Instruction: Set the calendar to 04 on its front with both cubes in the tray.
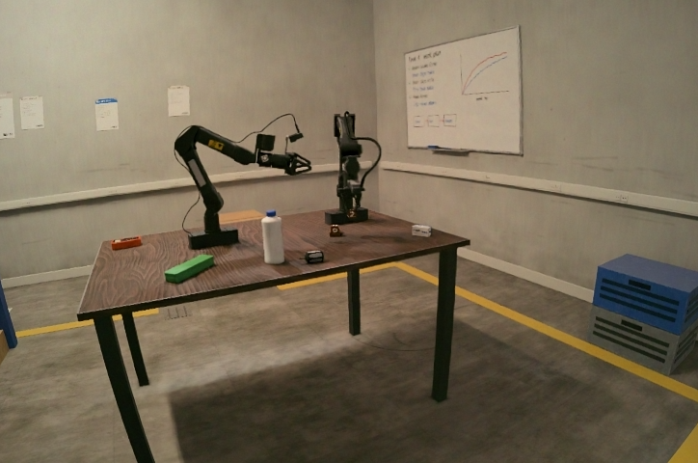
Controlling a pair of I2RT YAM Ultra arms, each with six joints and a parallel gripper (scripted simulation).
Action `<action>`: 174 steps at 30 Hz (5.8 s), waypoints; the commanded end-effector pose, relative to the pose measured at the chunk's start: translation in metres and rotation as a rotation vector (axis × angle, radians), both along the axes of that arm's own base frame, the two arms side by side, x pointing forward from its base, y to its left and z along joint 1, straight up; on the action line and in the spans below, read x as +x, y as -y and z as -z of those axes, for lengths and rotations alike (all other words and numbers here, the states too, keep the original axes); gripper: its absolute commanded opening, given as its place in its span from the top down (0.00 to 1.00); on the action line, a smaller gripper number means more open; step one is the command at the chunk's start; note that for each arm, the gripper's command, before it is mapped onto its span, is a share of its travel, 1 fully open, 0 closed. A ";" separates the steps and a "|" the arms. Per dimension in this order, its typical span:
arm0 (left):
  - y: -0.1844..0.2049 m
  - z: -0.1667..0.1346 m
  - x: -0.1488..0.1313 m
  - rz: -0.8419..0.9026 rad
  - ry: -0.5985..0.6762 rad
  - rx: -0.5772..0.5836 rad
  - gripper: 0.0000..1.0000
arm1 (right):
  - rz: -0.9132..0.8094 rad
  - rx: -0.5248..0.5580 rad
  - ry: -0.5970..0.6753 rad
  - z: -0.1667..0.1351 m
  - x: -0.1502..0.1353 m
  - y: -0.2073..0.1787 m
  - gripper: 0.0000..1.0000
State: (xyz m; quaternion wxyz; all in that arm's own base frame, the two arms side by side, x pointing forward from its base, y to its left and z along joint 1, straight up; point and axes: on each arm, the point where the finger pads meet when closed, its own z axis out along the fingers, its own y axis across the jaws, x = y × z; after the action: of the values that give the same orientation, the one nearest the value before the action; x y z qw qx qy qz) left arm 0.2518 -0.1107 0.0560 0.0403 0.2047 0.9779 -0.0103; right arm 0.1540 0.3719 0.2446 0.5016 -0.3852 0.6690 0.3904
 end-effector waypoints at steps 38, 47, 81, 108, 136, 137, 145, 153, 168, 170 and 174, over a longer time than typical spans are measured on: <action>-0.053 0.053 0.012 0.795 -0.039 0.062 0.74 | -0.078 0.076 0.031 -0.022 -0.005 -0.004 0.00; -0.051 0.053 0.012 1.157 -0.031 0.077 0.74 | -0.078 0.076 0.031 -0.022 -0.005 -0.004 0.00; -0.051 0.067 0.008 1.179 -0.039 0.075 0.74 | -0.078 0.076 0.031 -0.022 -0.005 -0.004 0.00; -0.051 0.067 0.009 1.178 -0.034 0.077 0.74 | -0.078 0.076 0.031 -0.022 -0.005 -0.004 0.00; -0.046 -0.010 0.010 1.179 0.024 0.088 0.00 | -0.078 0.076 0.031 -0.022 -0.005 -0.004 0.00; -0.047 -0.007 0.009 1.184 0.007 0.082 0.00 | -0.078 0.076 0.031 -0.022 -0.005 -0.004 0.00; -0.051 0.005 0.012 1.176 -0.023 0.071 0.00 | -0.078 0.076 0.031 -0.022 -0.005 -0.004 0.00; -0.020 0.007 -0.021 0.913 -0.107 -0.079 0.45 | -0.078 0.076 0.031 -0.022 -0.005 -0.004 0.00; 0.026 0.015 -0.051 0.440 -0.203 -0.077 0.45 | -0.078 0.076 0.031 -0.022 -0.005 -0.004 0.00; 0.030 0.017 -0.050 0.377 -0.193 -0.052 0.45 | -0.078 0.076 0.031 -0.022 -0.005 -0.004 0.00; 0.034 0.018 -0.047 0.306 -0.173 -0.031 0.45 | -0.078 0.076 0.031 -0.022 -0.005 -0.004 0.00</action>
State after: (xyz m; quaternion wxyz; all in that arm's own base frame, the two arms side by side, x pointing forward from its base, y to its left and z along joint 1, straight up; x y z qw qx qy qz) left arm 0.2003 -0.1411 0.0443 -0.0498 0.4146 0.9058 -0.0722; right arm 0.1489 0.3751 0.2542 0.4987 -0.4000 0.6449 0.4188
